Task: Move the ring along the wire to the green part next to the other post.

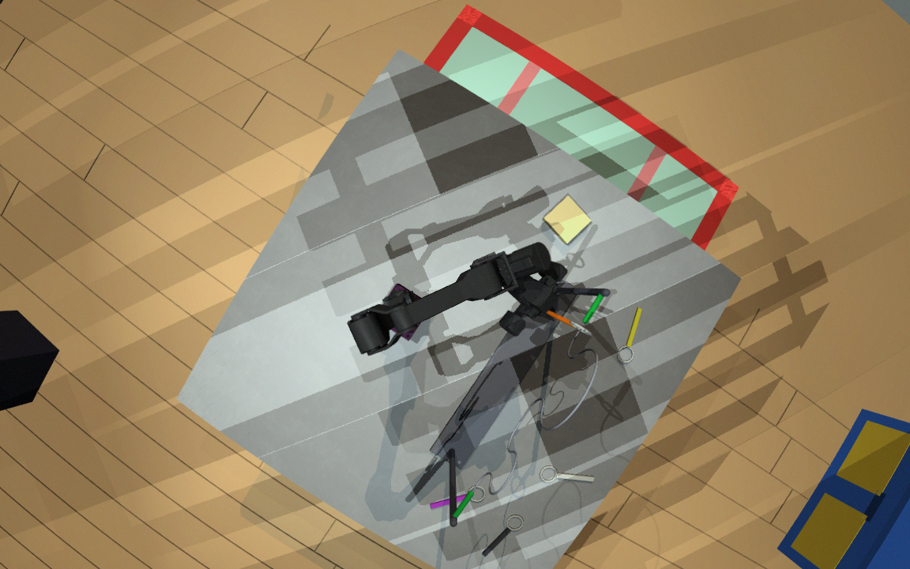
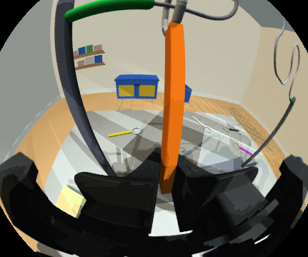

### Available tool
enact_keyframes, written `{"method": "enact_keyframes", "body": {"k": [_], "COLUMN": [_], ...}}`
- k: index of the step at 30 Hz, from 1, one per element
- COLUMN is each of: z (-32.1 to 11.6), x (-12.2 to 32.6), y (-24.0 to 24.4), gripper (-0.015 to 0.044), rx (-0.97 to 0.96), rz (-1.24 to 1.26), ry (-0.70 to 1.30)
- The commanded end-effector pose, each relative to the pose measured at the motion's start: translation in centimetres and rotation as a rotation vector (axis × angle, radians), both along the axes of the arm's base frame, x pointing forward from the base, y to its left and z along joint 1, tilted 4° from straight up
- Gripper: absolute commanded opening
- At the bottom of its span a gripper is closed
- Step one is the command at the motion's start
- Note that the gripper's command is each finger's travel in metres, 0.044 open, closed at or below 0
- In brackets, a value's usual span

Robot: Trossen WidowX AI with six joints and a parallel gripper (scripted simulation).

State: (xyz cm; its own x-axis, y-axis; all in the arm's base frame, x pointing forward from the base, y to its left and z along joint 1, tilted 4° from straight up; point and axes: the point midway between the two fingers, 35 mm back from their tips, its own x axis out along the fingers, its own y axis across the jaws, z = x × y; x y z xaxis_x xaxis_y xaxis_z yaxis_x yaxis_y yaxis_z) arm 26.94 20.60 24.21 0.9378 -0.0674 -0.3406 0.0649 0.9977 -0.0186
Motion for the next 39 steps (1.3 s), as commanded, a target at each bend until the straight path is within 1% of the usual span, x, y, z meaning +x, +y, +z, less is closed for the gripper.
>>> {"method": "enact_keyframes", "body": {"k": [1,29,39], "z": [0.1,0.1,-1.1], "x": [-0.1,-0.2,-0.1], "y": [0.5,3.2,3.3], "gripper": [-0.0150,-0.0150,-0.0150], "rx": [0.005,0.009,0.009], "rz": [-0.001,-0.001,-0.001], "ry": [-0.002,-0.004,-0.004]}}
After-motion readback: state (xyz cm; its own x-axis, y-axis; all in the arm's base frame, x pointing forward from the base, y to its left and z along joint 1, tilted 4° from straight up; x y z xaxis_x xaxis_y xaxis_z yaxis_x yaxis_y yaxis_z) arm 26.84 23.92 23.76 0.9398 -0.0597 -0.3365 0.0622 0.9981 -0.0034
